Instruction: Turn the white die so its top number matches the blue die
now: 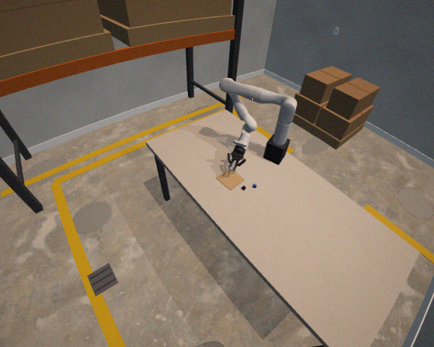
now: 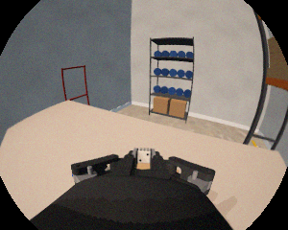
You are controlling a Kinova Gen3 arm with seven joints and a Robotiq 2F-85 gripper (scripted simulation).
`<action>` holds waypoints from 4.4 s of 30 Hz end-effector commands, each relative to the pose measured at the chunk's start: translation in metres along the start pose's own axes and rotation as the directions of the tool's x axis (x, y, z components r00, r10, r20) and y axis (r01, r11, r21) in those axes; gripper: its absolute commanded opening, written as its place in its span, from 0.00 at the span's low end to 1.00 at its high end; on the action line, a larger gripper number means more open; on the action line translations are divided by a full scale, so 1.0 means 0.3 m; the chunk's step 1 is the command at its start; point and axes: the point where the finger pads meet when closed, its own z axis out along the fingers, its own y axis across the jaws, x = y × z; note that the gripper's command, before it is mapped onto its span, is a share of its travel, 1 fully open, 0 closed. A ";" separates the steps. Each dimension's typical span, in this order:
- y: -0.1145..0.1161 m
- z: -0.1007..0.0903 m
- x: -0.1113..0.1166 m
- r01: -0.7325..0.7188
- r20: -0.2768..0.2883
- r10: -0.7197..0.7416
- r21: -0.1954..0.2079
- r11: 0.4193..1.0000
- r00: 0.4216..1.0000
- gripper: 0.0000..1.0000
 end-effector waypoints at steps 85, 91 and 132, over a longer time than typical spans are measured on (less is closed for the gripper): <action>0.002 0.125 -0.235 -0.001 -0.001 0.001 0.000 1.000 1.000 0.15; 0.002 0.129 -0.242 -0.001 -0.001 0.001 0.000 1.000 1.000 0.15; 0.002 0.129 -0.243 -0.001 -0.001 0.001 0.000 1.000 1.000 0.19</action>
